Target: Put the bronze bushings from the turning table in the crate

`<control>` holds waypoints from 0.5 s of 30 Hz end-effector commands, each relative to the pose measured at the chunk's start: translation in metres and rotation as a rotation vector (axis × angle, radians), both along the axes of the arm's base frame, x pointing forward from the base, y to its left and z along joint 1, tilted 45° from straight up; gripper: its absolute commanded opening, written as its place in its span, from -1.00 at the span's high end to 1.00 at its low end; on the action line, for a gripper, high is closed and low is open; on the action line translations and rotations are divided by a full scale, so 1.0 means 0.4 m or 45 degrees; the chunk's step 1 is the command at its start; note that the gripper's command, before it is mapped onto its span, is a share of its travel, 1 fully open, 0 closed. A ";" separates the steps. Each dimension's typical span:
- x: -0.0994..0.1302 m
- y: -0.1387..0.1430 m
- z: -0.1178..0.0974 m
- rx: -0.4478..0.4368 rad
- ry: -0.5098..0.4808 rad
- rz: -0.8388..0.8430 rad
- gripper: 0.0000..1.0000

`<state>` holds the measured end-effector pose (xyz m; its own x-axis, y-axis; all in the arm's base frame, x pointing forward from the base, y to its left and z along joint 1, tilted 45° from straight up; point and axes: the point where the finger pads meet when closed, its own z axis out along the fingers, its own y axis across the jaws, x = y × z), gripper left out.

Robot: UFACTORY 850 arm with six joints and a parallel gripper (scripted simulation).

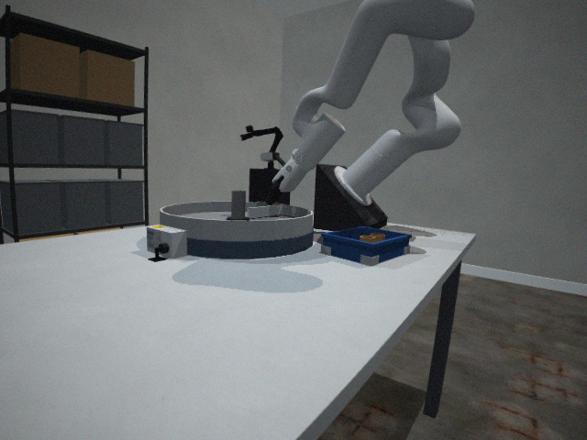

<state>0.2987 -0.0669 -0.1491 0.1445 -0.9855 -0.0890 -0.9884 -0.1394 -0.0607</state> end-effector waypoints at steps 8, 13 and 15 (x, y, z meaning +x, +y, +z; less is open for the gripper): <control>0.000 -0.002 0.002 0.000 0.001 -0.001 1.00; 0.001 -0.015 0.015 0.000 0.001 -0.001 1.00; 0.002 -0.025 0.025 0.000 0.001 -0.001 1.00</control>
